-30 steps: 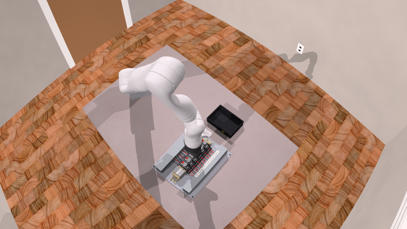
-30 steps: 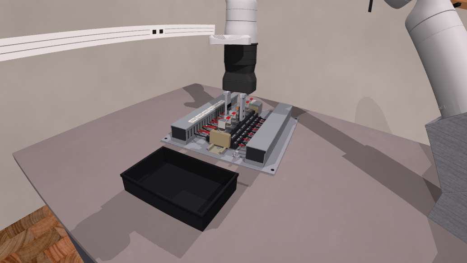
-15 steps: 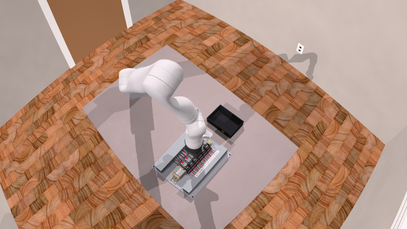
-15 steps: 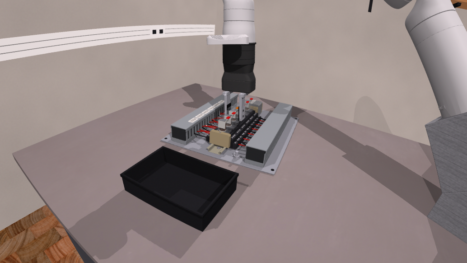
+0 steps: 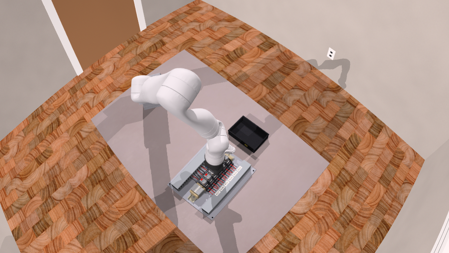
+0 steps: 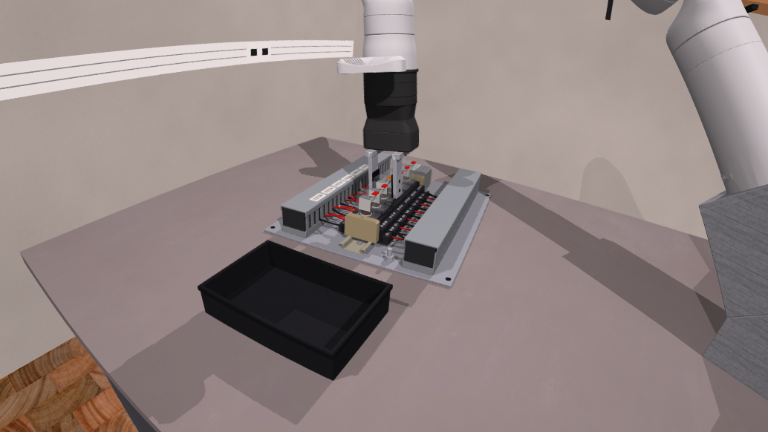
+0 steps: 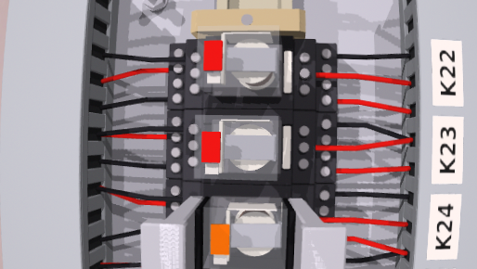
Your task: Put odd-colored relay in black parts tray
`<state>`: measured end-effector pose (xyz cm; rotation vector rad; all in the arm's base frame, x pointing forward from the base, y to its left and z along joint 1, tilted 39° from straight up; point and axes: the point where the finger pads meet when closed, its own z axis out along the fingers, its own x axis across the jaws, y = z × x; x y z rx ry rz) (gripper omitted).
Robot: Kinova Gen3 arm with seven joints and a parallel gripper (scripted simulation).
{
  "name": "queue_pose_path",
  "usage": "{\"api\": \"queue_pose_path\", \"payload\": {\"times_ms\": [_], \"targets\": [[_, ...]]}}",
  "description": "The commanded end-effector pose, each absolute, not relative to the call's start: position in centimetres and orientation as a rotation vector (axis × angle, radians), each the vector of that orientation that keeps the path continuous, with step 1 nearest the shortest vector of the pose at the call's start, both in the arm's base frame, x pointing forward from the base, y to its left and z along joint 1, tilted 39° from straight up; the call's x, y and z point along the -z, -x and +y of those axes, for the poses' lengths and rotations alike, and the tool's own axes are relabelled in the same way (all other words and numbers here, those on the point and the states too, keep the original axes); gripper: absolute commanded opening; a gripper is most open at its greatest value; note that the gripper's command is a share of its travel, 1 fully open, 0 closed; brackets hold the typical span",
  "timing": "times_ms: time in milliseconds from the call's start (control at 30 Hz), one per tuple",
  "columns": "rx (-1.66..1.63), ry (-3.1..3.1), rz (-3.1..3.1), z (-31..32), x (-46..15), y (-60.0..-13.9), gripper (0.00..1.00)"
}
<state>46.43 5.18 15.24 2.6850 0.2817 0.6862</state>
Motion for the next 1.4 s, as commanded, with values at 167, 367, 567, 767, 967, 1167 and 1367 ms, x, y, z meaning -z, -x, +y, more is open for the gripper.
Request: {"api": "queue_pose_path", "payload": {"times_ms": [167, 367, 567, 767, 967, 1167, 1367], "targets": [[-0.668, -2.69, 0.279, 5.23, -15.27, -46.46, 0.0], [-0.677, -2.687, 0.281, 5.21, -15.27, -46.45, 0.0], [-0.708, -2.681, 0.286, 5.2, -15.25, -46.41, 0.0], [-0.714, -2.68, 0.288, 5.21, -15.24, -46.4, 0.0], [-0.724, -2.678, 0.289, 5.19, -15.24, -46.38, 0.0], [-0.746, -2.673, 0.294, 5.19, -15.22, -46.34, 0.0], [-0.75, -2.672, 0.294, 5.18, -15.22, -46.33, 0.0]]}}
